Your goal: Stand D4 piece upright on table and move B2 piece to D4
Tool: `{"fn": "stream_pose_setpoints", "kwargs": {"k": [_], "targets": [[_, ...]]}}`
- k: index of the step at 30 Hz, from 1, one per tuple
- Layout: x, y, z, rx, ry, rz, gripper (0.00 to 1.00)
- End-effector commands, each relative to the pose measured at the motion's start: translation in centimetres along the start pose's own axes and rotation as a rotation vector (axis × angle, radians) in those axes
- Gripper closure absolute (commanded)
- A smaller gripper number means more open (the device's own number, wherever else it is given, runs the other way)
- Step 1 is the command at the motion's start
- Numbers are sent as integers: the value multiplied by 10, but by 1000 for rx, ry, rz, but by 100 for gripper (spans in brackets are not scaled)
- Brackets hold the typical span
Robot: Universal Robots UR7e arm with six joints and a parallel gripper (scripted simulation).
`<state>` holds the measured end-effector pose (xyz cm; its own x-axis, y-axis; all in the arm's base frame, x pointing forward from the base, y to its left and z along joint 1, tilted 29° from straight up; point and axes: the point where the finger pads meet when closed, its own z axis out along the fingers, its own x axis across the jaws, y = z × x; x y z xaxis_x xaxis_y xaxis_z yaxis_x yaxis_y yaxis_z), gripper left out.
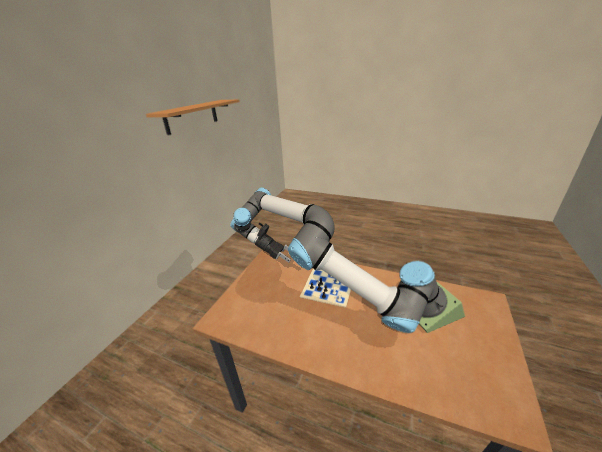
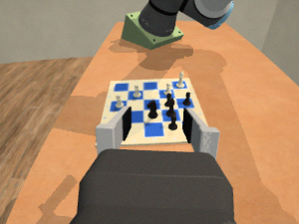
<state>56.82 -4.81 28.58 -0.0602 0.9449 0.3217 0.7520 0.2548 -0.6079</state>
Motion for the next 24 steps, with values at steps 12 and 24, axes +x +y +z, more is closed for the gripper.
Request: {"fn": "stream_pose_setpoints", "kwargs": {"k": [12,24], "targets": [[-24,-37,3,-159,83,104,0],[-42,-72,19,-318,162,210,0]]}}
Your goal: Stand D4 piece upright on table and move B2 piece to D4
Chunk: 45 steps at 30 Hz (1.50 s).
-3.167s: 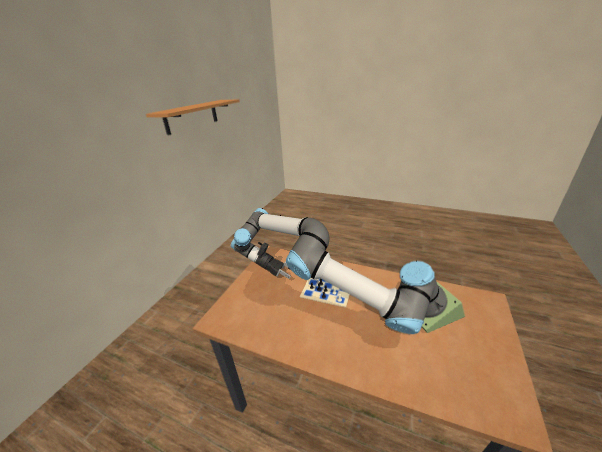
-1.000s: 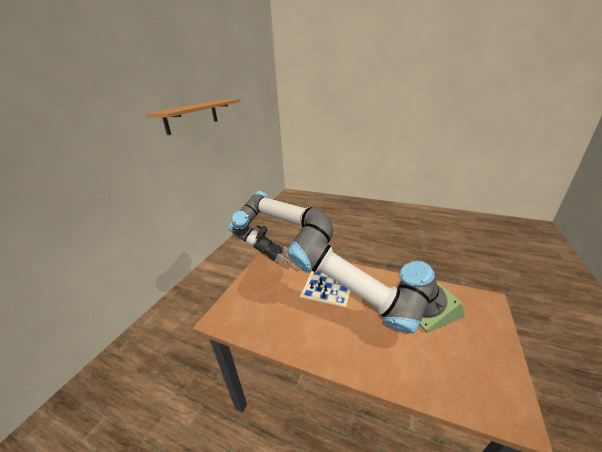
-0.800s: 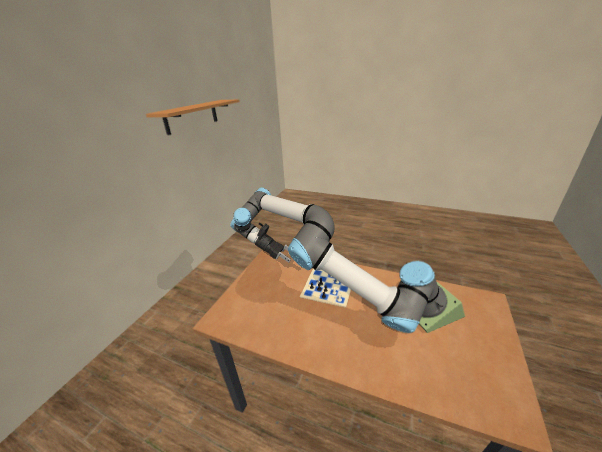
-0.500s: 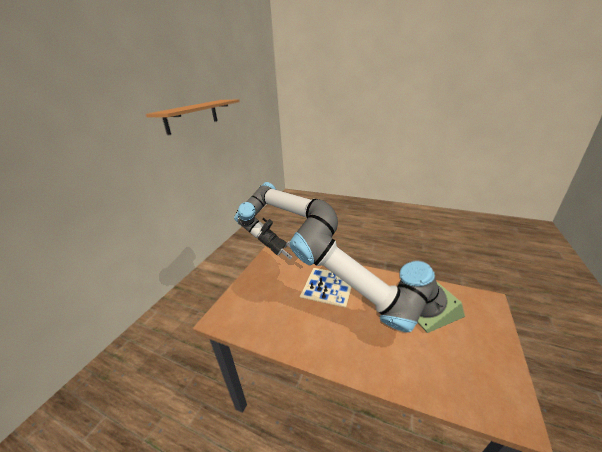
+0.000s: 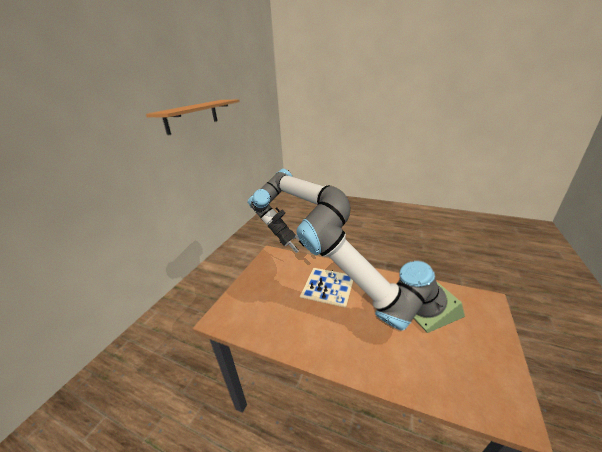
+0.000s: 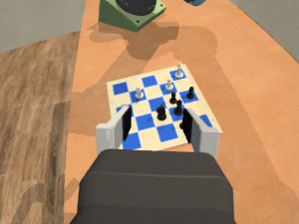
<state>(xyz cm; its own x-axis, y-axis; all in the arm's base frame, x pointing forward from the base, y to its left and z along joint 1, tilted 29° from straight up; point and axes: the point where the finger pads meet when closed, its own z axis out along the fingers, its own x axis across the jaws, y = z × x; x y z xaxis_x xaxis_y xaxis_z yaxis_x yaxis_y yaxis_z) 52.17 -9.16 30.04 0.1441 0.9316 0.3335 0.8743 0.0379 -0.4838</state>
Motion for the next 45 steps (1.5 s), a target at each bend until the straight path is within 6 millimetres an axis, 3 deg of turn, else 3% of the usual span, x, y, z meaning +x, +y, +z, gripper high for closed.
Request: {"fn": "stream_pose_setpoints", "kwargs": {"k": [1,12,27,29,45], "targets": [[-14,-20,4,-107,43,60,0],[-30,-49,22,-252,108,153,0],[-47,-87,73,-499,203,305,0],[-47,-87,73,-499,203,305,0],[-52,-101,127,-693,261,417,0]]}}
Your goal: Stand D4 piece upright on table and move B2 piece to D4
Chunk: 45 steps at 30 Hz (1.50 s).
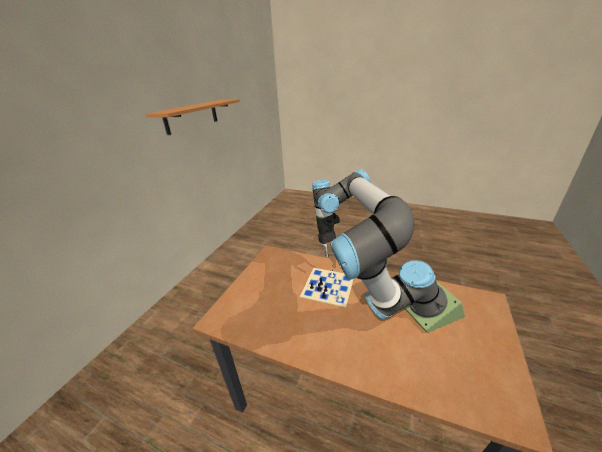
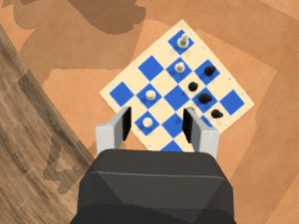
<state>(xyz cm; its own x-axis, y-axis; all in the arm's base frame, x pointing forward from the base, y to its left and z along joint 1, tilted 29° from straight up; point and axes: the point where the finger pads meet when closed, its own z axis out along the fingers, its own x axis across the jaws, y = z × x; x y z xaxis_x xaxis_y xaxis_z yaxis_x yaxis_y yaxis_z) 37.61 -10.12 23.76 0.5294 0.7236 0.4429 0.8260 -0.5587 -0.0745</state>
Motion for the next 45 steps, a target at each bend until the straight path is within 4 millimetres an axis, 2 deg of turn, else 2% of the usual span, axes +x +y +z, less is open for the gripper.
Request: {"fn": "stream_pose_setpoints", "kwargs": {"k": [1,16,40,42,45], "targets": [[-7,-8,7,-60,15,24,0],[-17,-22,27,-143,38,66,0],[-18,-23,30,-151,40,70,0],[-18,-21,39,-151,40,70,0],[-17,-17,66,-151,40,70,0]]}}
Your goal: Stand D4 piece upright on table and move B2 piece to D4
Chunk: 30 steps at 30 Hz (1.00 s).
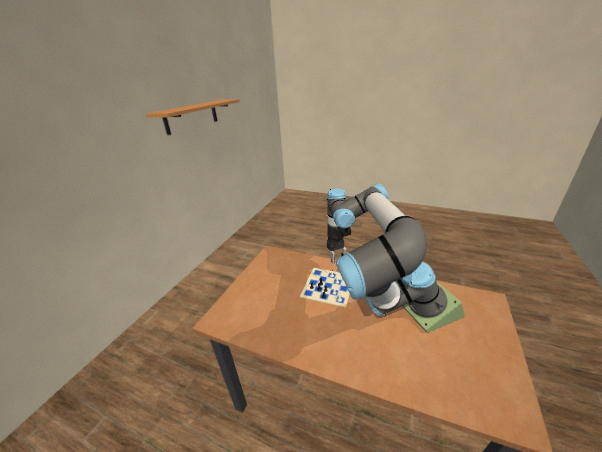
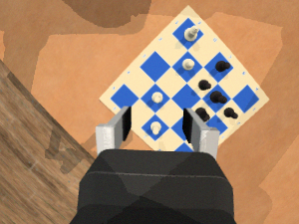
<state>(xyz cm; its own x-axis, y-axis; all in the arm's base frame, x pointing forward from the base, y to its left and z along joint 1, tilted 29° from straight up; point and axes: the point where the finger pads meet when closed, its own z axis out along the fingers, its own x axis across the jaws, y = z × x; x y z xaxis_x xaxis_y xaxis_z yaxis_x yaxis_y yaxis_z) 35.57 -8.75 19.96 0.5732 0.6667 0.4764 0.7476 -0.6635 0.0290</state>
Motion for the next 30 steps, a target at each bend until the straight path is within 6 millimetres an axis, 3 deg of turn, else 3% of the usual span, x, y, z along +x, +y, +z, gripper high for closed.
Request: {"fn": "stream_pose_setpoints", "kwargs": {"k": [1,3,4,30], "targets": [[0,-1,37,2,0,1,0],[0,-1,40,2,0,1,0],[0,-1,40,2,0,1,32],[0,-1,40,2,0,1,32]]}}
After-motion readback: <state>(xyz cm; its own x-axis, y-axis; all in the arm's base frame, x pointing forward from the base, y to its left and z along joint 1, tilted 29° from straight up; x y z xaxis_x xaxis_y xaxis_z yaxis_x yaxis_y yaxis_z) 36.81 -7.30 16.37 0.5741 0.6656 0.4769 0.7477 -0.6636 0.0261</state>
